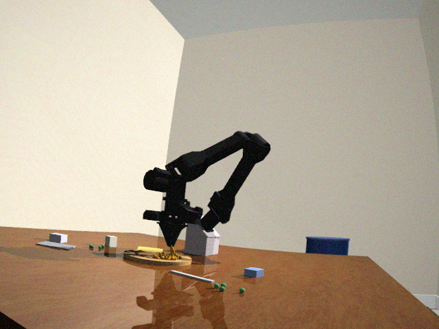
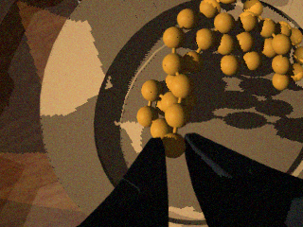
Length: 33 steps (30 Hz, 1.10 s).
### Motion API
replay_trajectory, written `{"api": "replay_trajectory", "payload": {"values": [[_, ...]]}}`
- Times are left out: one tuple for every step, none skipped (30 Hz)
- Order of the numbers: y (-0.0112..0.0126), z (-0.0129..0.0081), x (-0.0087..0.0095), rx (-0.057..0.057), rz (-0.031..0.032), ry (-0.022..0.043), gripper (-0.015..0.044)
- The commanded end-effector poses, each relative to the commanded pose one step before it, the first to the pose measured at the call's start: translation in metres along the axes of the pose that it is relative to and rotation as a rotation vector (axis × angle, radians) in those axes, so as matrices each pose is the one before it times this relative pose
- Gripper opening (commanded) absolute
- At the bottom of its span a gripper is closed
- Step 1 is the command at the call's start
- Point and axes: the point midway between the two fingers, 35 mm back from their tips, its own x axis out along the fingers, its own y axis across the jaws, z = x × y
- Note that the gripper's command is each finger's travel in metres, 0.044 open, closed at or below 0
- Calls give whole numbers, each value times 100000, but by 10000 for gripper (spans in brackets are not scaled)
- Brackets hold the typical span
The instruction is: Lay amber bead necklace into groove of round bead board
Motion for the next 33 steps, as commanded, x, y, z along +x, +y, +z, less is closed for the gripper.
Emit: {"api": "replay_trajectory", "payload": {"values": [[65,-275,416,-477,262,480,0],[-4,0,159,1,-1,-1,0],[-3,0,159,1,0,-2,0],[-1,0,158,0,0,-3,0],[0,1,158,0,1,-5,0],[1,1,158,0,1,-6,0],[2,1,157,0,2,-7,0],[3,2,156,0,3,-8,0],[4,2,157,0,3,-10,0],[5,2,157,0,4,-11,0],[6,2,157,0,5,-12,0],[7,3,155,0,5,-13,0],[6,2,121,0,5,-11,0],[4,1,73,0,3,-7,0],[1,0,24,0,1,-2,0],[0,0,0,0,0,0,0],[0,0,0,0,0,0,0],[0,0,0,0,0,0,0],[0,0,0,0,0,0,0],[0,0,0,0,0,0,0],[0,0,0,0,0,0,0],[0,0,0,0,0,0,0],[0,0,0,0,0,0,0],[0,0,0,0,0,0,0],[0,0,0,0,0,0,0],[0,0,0,0,0,0,0],[0,0,0,0,0,0,0],[0,0,0,0,0,0,0],[0,0,0,0,0,0,0],[-284,-20,-284,-405,-1084,124,26],[0,0,0,0,0,0,53],[0,0,0,0,0,0,79],[0,0,0,0,0,0,105]]}}
